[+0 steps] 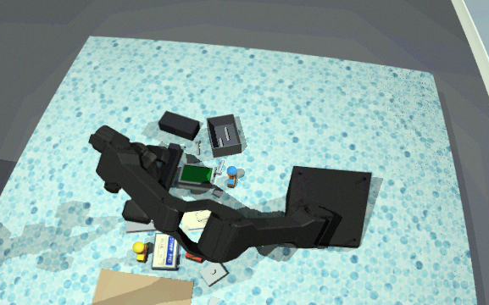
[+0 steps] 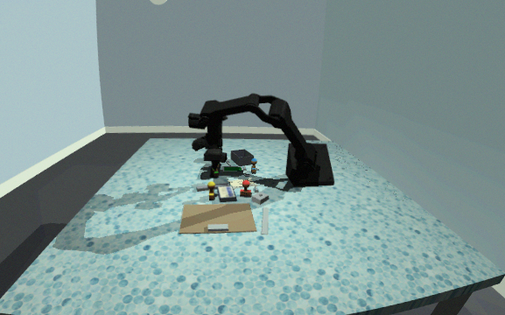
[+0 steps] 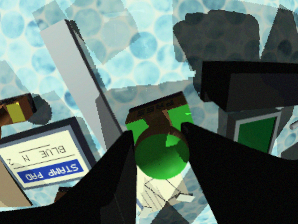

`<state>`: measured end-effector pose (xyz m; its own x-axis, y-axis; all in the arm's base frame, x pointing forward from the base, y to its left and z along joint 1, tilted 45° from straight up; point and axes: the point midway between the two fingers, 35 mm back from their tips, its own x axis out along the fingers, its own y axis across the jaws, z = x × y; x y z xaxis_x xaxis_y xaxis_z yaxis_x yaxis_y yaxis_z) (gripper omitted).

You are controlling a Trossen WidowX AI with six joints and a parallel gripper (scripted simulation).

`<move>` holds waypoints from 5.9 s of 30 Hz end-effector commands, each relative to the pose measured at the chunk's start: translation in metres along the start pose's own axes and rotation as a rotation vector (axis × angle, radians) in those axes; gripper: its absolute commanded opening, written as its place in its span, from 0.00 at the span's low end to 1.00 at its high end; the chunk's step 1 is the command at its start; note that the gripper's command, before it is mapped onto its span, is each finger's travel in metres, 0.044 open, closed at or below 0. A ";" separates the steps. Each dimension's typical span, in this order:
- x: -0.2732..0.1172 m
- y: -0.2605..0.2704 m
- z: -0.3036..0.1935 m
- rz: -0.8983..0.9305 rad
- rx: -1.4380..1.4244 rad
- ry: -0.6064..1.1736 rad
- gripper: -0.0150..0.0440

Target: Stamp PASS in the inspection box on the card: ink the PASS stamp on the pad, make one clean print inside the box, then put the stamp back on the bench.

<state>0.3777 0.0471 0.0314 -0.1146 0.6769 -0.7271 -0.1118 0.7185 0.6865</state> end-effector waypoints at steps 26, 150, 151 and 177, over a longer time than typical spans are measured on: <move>-0.016 0.002 0.000 -0.008 -0.006 0.001 0.25; 0.020 -0.120 -0.076 0.150 -0.012 -0.004 0.25; 0.020 -0.120 -0.076 0.150 -0.012 -0.004 0.25; 0.023 -0.120 -0.076 0.150 -0.012 -0.004 0.25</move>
<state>0.3140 -0.0370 -0.0652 -0.1252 0.7739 -0.6209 -0.1123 0.6107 0.7839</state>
